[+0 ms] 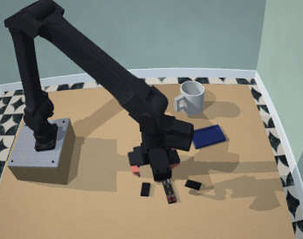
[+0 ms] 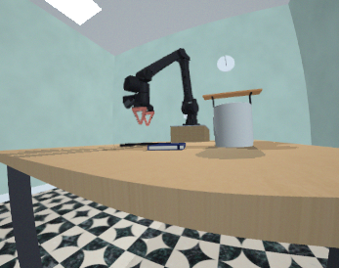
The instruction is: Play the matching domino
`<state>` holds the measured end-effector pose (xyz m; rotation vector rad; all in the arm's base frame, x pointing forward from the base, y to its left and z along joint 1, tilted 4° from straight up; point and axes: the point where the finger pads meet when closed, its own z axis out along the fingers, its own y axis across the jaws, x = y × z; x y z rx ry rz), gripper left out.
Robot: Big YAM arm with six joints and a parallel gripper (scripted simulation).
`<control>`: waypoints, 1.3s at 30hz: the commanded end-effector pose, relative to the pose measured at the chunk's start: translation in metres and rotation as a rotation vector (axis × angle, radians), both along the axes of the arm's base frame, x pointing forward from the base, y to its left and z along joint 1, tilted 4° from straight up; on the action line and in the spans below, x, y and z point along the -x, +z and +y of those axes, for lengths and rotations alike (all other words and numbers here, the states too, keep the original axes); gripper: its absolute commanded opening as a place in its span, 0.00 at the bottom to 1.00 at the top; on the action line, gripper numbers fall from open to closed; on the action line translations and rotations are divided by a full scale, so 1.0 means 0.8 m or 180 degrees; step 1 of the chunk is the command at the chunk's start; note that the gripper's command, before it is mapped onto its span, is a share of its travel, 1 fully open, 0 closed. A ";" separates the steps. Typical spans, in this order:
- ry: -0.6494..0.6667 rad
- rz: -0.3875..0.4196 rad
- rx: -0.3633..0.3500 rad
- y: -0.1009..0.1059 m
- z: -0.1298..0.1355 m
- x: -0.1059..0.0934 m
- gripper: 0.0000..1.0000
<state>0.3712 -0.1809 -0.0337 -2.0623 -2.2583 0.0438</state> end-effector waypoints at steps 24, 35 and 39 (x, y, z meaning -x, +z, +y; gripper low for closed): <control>0.0019 -0.0168 0.0078 0.130 0.128 0.054 0.94; 0.0051 -0.0181 0.0074 0.161 0.167 0.076 0.94; 0.0042 -0.0180 0.0075 0.165 0.172 0.078 0.94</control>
